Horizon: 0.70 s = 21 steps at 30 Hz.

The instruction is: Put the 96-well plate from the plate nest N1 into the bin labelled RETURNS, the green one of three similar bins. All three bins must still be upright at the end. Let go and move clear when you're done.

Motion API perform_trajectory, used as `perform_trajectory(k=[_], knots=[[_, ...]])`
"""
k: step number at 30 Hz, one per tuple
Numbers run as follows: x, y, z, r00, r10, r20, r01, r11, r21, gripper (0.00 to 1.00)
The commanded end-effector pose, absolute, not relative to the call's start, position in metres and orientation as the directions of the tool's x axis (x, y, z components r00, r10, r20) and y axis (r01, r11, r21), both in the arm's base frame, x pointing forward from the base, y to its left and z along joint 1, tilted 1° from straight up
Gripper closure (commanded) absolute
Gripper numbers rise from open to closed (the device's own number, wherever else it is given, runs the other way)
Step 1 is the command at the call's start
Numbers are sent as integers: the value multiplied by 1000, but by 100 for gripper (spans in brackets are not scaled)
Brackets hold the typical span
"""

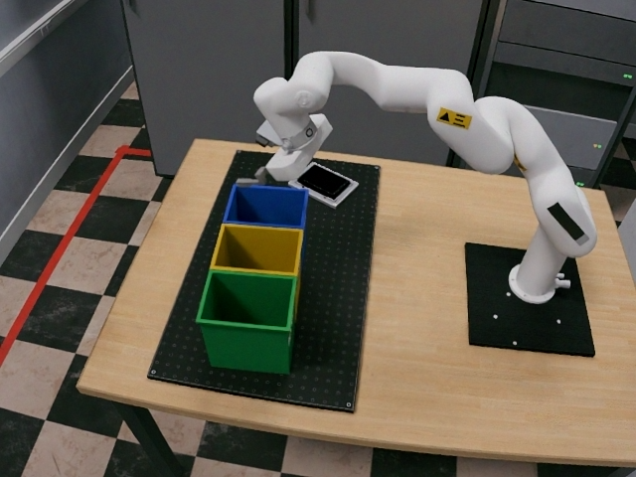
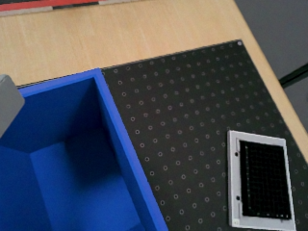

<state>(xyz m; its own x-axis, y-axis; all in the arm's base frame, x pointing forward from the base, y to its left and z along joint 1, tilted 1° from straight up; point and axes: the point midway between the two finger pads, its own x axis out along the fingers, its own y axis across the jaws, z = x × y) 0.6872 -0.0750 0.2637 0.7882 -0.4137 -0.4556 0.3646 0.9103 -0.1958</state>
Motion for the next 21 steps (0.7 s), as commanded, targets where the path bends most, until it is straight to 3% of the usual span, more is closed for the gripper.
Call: perform_trajectory(k=[1,17,18,21], knots=[[688,-75,267,791,-414,-451,366,910,-194,0],[688,-75,267,791,-414,-451,366,910,-194,0],[688,-75,267,791,-414,-451,366,910,-194,63],[683,-70,277,842,-362,-400,331,932,-147,63]])
